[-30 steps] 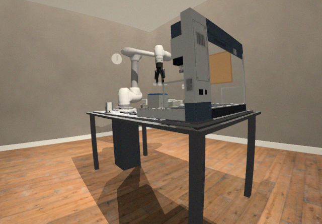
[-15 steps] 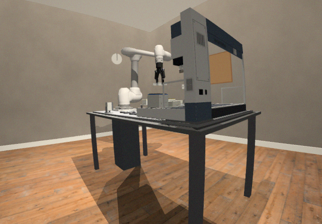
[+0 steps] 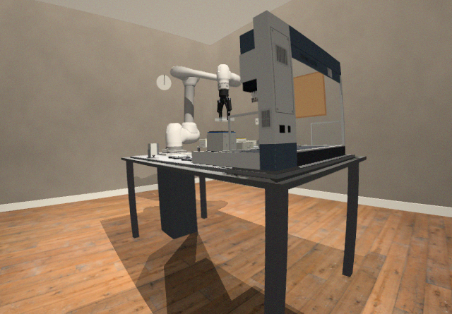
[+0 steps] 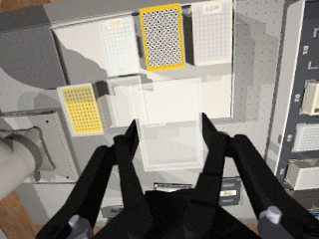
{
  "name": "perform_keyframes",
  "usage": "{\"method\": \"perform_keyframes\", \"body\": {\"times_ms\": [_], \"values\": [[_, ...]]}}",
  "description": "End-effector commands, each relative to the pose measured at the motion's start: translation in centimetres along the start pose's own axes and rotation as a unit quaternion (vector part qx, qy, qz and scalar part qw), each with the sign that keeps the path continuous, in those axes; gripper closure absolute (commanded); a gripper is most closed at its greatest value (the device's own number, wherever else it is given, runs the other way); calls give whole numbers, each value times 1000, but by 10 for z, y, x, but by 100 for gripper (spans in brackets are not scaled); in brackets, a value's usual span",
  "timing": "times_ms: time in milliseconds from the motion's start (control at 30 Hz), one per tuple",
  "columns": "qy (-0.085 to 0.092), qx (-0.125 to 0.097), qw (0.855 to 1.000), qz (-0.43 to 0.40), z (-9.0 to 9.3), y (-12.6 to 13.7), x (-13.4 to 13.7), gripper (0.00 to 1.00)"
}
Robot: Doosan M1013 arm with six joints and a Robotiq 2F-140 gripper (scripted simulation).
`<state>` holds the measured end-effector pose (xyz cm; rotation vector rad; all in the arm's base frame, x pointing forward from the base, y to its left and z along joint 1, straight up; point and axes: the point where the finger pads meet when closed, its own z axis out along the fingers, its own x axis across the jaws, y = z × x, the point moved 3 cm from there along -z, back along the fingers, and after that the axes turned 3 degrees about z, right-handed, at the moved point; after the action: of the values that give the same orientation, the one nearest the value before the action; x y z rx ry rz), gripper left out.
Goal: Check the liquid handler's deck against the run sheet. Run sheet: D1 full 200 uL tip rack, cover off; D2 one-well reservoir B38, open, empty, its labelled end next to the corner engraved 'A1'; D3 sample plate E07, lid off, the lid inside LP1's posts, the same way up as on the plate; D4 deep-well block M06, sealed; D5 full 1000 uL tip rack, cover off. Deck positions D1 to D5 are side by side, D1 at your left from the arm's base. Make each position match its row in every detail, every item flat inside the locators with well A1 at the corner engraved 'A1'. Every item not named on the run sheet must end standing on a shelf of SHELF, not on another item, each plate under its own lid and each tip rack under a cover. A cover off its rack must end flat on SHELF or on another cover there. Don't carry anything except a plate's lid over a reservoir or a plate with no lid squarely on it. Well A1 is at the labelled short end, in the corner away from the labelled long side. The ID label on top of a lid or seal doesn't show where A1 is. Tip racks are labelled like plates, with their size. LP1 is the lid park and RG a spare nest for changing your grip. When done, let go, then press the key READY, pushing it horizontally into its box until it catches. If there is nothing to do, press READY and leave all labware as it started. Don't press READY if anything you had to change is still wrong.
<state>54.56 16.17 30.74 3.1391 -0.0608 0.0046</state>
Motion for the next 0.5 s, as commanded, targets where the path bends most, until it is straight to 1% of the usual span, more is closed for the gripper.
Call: {"method": "perform_keyframes", "body": {"times_ms": [0, 467], "values": [[1, 0, 1000, 0, 1, 0, 0, 90], [1, 0, 1000, 0, 24, 0, 0, 90]]}}
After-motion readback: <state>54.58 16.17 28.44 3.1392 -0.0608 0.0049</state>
